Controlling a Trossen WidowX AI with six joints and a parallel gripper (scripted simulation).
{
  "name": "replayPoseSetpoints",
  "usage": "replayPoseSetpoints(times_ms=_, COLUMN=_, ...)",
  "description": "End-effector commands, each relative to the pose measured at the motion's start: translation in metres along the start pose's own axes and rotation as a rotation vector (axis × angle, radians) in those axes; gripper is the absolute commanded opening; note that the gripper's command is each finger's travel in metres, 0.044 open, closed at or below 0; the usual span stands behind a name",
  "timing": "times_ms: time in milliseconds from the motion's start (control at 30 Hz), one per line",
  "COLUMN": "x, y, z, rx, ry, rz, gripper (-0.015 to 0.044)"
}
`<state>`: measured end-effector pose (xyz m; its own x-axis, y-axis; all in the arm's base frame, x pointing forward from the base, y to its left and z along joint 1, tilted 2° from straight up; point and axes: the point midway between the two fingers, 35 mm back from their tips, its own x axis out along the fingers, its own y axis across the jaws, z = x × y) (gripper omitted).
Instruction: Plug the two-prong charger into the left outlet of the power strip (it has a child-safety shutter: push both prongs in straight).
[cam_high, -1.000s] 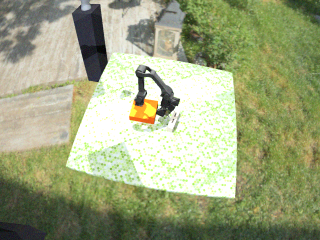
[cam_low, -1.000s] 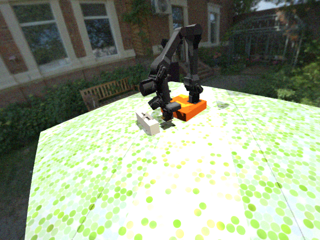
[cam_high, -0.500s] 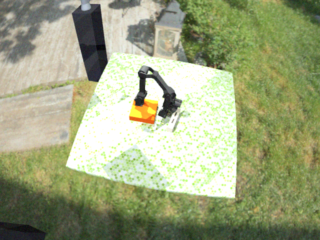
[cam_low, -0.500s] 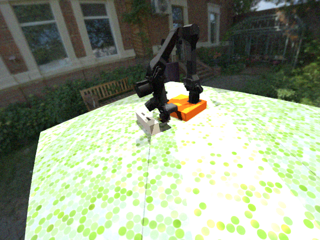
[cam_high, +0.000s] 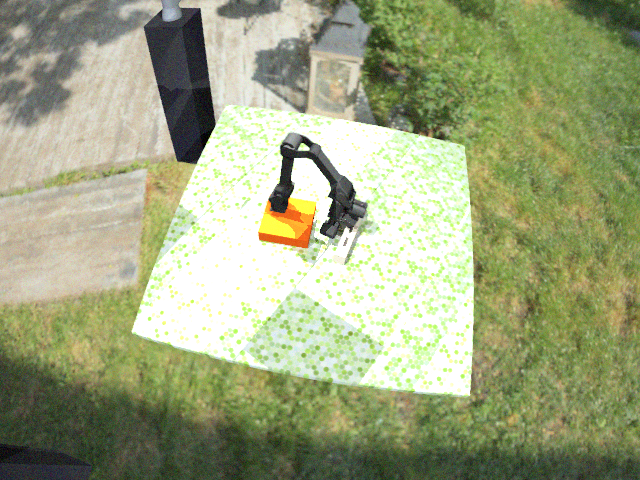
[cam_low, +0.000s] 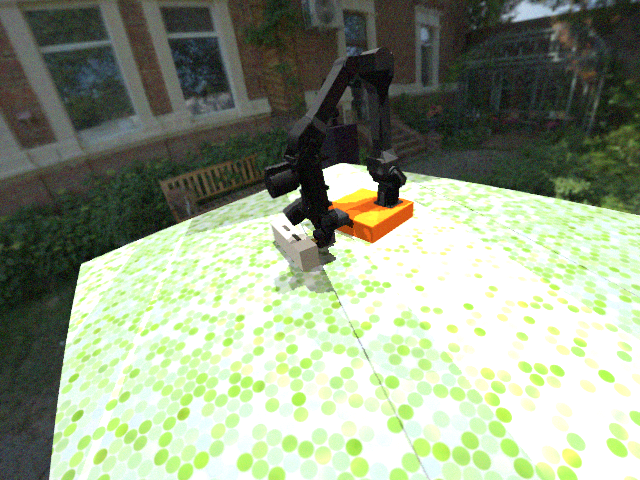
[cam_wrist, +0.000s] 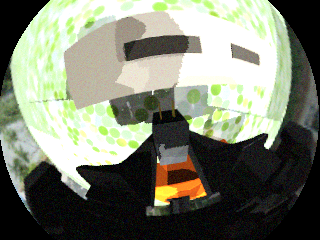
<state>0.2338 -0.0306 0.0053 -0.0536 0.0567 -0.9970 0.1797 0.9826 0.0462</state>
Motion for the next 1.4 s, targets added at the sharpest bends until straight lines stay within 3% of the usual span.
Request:
replayPoseSetpoints(times_ms=0, x=-0.0004, y=-0.001, z=0.0031, rx=-0.006, ry=-0.005, rz=-0.004, gripper=0.0)
replayPoseSetpoints(times_ms=1367, x=-0.0011, y=-0.0017, z=0.0087, rx=-0.006, ry=-0.005, rz=-0.004, gripper=0.0)
